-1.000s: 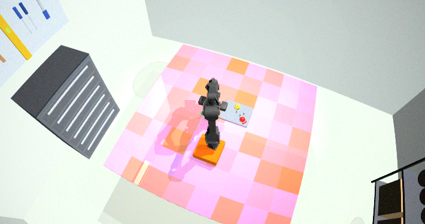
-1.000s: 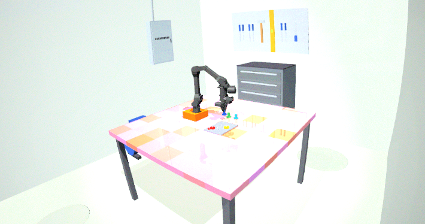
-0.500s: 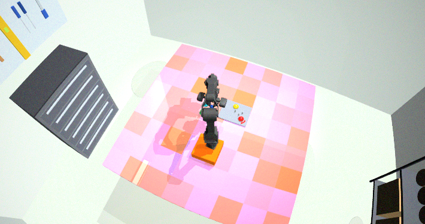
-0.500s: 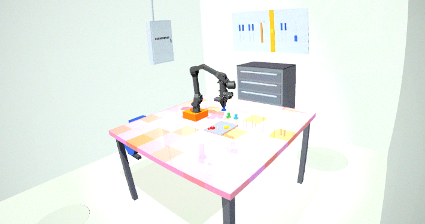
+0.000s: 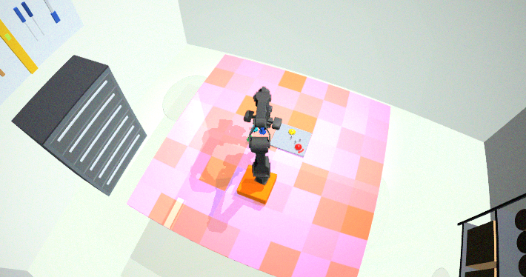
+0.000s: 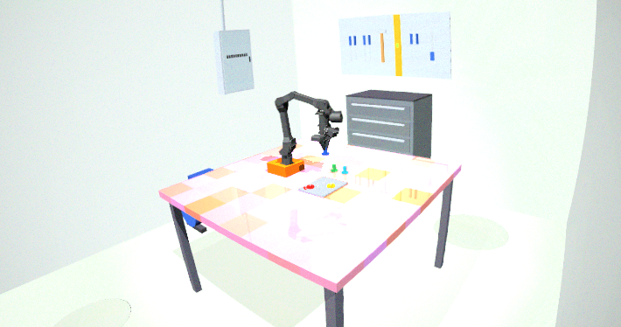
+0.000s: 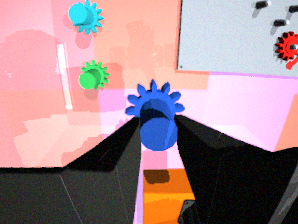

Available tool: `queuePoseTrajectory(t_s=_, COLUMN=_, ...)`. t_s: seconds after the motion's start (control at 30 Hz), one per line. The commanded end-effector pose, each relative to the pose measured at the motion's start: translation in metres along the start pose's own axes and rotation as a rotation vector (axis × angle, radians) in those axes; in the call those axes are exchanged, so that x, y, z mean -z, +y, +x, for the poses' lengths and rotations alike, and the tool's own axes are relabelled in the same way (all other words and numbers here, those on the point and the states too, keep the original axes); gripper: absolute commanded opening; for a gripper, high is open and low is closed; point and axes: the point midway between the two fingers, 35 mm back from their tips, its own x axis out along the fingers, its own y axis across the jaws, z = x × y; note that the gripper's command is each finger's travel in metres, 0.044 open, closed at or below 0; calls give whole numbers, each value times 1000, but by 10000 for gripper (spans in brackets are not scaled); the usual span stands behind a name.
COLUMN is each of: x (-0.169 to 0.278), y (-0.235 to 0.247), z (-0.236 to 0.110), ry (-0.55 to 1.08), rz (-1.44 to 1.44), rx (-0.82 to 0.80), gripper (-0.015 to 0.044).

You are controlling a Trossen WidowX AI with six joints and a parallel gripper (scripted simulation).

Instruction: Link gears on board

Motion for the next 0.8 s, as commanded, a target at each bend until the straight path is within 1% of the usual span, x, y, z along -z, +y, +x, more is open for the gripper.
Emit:
queuePoseTrajectory(t_s=0.0, x=3, y=-1, z=-13, ry=-2, rz=-4, rx=-5, gripper=0)
queuePoseTrajectory(t_s=0.17, x=5, y=-2, z=-19, ry=-1, rz=-4, rx=-5, gripper=0)
queuePoseTrajectory(t_s=0.77, x=-18, y=-27, z=-4, ry=-2, rz=18, rx=-16, gripper=0)
